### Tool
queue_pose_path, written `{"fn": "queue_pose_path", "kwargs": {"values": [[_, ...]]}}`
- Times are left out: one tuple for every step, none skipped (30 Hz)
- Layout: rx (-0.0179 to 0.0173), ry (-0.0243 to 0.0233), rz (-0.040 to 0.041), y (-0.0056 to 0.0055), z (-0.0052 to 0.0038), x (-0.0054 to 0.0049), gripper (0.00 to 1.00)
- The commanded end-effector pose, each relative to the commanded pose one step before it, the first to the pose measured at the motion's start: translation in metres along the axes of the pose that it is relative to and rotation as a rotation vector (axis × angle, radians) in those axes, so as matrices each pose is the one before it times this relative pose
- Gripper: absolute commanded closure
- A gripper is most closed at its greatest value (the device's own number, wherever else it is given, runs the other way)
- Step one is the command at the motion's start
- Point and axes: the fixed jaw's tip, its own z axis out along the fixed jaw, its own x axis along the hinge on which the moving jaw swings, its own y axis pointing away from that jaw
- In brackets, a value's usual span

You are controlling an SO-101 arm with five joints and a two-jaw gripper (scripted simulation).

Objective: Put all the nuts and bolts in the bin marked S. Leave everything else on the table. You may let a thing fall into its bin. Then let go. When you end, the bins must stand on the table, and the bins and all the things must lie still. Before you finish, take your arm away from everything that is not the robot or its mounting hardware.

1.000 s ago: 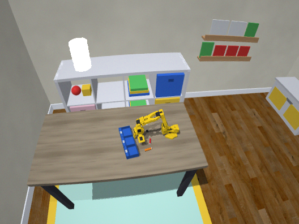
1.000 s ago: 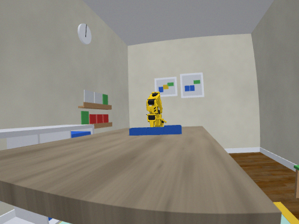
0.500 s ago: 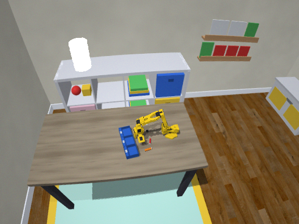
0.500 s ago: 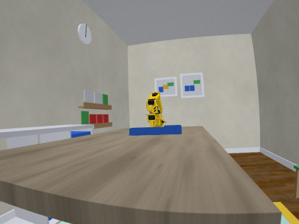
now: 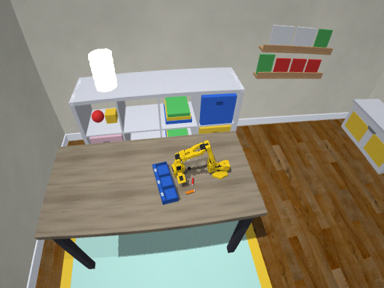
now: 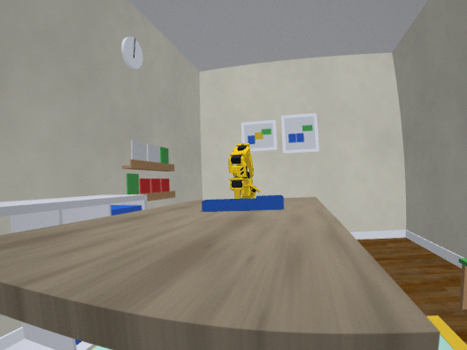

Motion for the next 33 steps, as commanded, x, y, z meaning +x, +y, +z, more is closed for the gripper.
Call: {"fn": "queue_pose_path", "kwargs": {"values": [[0.03060,0.00232,-0.00503,-0.00366,-0.004079,0.00158,0.97],[0.00000,0.00000,0.00000,0.00000,0.000000,0.00000,0.97],[0.00000,0.00000,0.00000,0.00000,0.000000,0.00000,0.98],[0.00000,0.00000,0.00000,0.00000,0.000000,0.00000,0.98],[0.00000,0.00000,0.00000,0.00000,0.000000,0.00000,0.99],[0.00000,0.00000,0.00000,0.00000,0.000000,0.00000,0.99],[0.00000,0.00000,0.00000,0.00000,0.000000,0.00000,0.99],[0.00000,0.00000,0.00000,0.00000,0.000000,0.00000,1.00],[0.00000,0.00000,0.00000,0.00000,0.000000,0.00000,1.00],[0.00000,0.00000,0.00000,0.00000,0.000000,0.00000,1.00],[0.00000,0.00000,0.00000,0.00000,0.000000,0.00000,1.00],[0.00000,0.00000,0.00000,0.00000,0.000000,0.00000,1.00],[0.00000,0.00000,0.00000,0.00000,0.000000,0.00000,1.00],[0.00000,0.00000,0.00000,0.00000,0.000000,0.00000,1.00],[0.00000,0.00000,0.00000,0.00000,0.000000,0.00000,1.00],[0.00000,0.00000,0.00000,0.00000,0.000000,0.00000,1.00],[0.00000,0.00000,0.00000,0.00000,0.000000,0.00000,1.00],[0.00000,0.00000,0.00000,0.00000,0.000000,0.00000,1.00],[0.00000,0.00000,0.00000,0.00000,0.000000,0.00000,1.00],[0.00000,0.00000,0.00000,0.00000,0.000000,0.00000,1.00],[0.00000,0.00000,0.00000,0.00000,0.000000,0.00000,1.00],[0.00000,0.00000,0.00000,0.00000,0.000000,0.00000,1.00],[0.00000,0.00000,0.00000,0.00000,0.000000,0.00000,1.00],[0.00000,0.00000,0.00000,0.00000,0.000000,0.00000,1.00],[0.00000,0.00000,0.00000,0.00000,0.000000,0.00000,1.00],[0.00000,0.00000,0.00000,0.00000,0.000000,0.00000,1.00],[0.00000,0.00000,0.00000,0.00000,0.000000,0.00000,1.00],[0.00000,0.00000,0.00000,0.00000,0.000000,0.00000,1.00],[0.00000,0.00000,0.00000,0.00000,0.000000,0.00000,1.00],[0.00000,0.00000,0.00000,0.00000,0.000000,0.00000,1.00],[0.00000,0.00000,0.00000,0.00000,0.000000,0.00000,1.00],[0.00000,0.00000,0.00000,0.00000,0.000000,0.00000,1.00],[0.00000,0.00000,0.00000,0.00000,0.000000,0.00000,1.00]]}}
